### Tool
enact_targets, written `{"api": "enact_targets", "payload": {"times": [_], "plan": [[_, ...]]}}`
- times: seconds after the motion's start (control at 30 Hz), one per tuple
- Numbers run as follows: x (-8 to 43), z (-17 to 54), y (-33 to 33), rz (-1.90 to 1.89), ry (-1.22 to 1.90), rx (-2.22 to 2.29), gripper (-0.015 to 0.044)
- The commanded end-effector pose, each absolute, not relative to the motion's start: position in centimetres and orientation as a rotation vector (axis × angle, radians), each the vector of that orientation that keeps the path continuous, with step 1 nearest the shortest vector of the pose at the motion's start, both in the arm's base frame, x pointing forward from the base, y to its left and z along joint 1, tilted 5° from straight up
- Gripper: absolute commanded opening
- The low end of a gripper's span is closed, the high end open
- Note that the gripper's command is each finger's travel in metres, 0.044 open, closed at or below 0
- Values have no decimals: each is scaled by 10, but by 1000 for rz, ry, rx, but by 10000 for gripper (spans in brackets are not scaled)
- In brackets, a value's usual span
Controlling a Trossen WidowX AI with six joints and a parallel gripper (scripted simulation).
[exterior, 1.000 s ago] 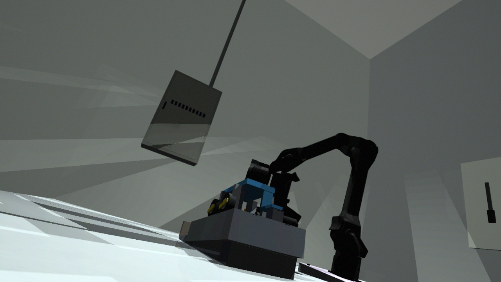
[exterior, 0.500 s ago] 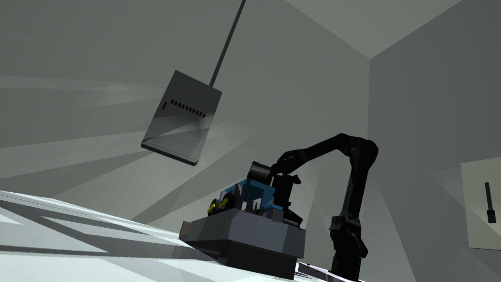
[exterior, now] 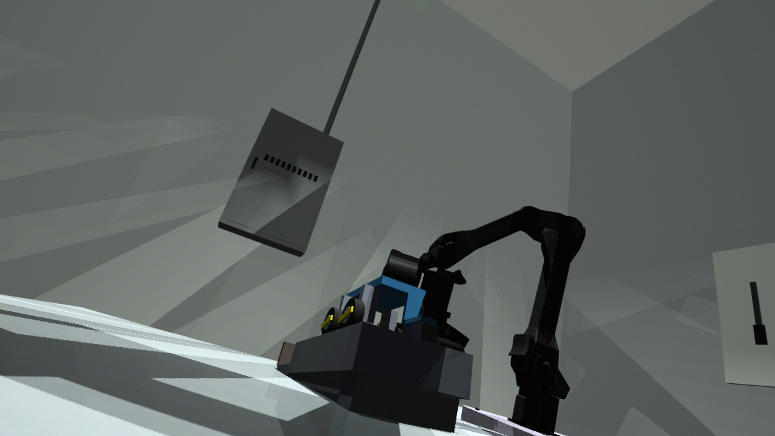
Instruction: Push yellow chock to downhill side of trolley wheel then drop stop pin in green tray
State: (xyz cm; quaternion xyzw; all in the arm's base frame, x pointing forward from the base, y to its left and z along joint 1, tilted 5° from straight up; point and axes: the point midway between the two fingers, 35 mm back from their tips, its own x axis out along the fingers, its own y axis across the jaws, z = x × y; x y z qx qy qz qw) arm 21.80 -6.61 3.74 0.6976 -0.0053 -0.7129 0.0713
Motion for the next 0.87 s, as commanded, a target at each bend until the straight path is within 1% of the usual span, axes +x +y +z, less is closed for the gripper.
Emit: {"api": "enact_targets", "payload": {"times": [0.0, 0.1, 0.23, 0.83], "plan": [[219, 48, -67, -2141, -22, 2098, 340], [218, 60, -67, -2141, -25, 2098, 340], [219, 72, -68, -2141, -26, 2098, 440], [220, 125, -72, -2141, -26, 2097, 440]]}}
